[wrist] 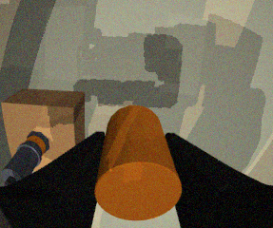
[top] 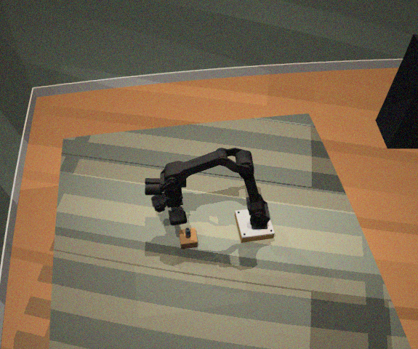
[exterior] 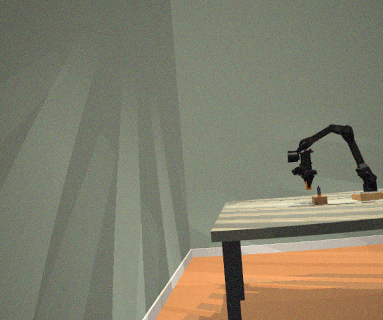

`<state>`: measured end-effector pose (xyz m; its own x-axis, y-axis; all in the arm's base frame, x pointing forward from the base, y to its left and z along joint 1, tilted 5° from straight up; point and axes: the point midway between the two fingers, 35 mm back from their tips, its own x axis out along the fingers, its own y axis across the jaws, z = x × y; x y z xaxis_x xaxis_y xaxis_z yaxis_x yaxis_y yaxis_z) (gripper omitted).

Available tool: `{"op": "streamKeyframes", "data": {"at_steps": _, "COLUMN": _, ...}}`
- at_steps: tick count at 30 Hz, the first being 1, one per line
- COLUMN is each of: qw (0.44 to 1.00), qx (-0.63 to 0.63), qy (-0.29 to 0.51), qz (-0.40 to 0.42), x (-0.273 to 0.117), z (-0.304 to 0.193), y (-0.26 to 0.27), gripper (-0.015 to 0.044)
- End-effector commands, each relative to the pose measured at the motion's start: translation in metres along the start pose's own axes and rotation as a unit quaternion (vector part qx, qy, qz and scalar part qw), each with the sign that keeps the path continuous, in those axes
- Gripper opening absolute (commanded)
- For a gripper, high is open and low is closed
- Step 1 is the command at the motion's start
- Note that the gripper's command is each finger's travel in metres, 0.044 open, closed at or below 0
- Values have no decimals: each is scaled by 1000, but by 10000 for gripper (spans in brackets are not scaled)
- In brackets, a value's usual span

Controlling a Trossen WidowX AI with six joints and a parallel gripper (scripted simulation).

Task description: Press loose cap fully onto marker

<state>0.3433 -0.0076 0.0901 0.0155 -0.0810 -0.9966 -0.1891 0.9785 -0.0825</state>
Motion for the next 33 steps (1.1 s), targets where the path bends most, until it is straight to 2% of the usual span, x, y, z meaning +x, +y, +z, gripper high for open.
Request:
{"op": "streamKeyframes", "data": {"at_steps": 1, "qw": 1000, "qx": 1, "qy": 2, "qz": 1, "x": -6, "z": -5, "y": 13, "gripper": 0}}
{"op": "streamKeyframes", "data": {"at_steps": 21, "qw": 1000, "qx": 1, "qy": 3, "qz": 3, "x": -38, "z": -32, "y": 78, "gripper": 0}}
{"op": "streamKeyframes", "data": {"at_steps": 33, "qw": 1000, "qx": 1, "qy": 3, "qz": 3, "x": -31, "z": -34, "y": 80, "gripper": 0}}
